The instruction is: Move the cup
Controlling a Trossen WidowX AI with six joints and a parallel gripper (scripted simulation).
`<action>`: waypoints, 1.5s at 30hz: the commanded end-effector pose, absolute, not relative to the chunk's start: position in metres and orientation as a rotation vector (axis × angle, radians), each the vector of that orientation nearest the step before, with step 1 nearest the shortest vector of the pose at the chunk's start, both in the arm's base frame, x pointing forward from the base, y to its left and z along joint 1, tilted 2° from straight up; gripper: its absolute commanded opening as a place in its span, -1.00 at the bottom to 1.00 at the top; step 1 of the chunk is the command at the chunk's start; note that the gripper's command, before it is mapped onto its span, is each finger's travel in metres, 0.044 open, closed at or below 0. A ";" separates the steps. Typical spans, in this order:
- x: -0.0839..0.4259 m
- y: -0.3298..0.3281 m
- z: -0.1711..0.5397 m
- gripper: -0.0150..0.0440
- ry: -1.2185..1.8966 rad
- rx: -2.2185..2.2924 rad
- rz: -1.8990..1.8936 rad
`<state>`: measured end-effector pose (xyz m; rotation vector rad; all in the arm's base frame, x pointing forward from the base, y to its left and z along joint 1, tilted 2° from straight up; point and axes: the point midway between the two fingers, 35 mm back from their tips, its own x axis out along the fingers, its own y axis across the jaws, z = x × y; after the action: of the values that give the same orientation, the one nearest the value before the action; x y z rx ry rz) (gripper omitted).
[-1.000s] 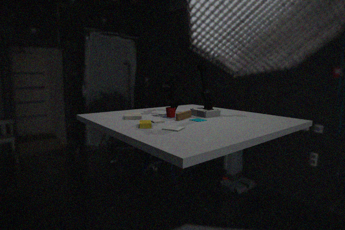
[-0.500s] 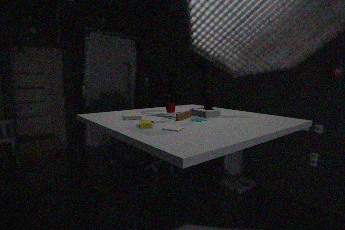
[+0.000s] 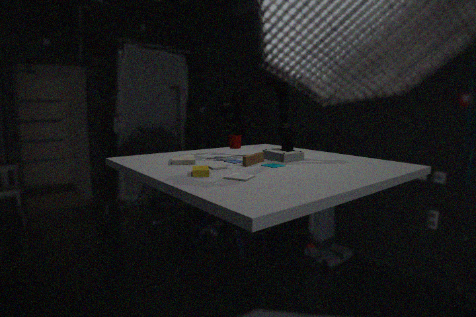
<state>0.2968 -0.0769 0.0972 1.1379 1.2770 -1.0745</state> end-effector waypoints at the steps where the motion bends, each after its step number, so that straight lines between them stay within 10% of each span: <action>1: 0.297 -0.077 0.097 -0.49 1.277 1.138 -1.075; 45: 0.267 -0.010 0.102 -0.49 1.289 1.139 -1.068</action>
<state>0.2717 -0.0172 0.1029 1.1338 1.2834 -1.0622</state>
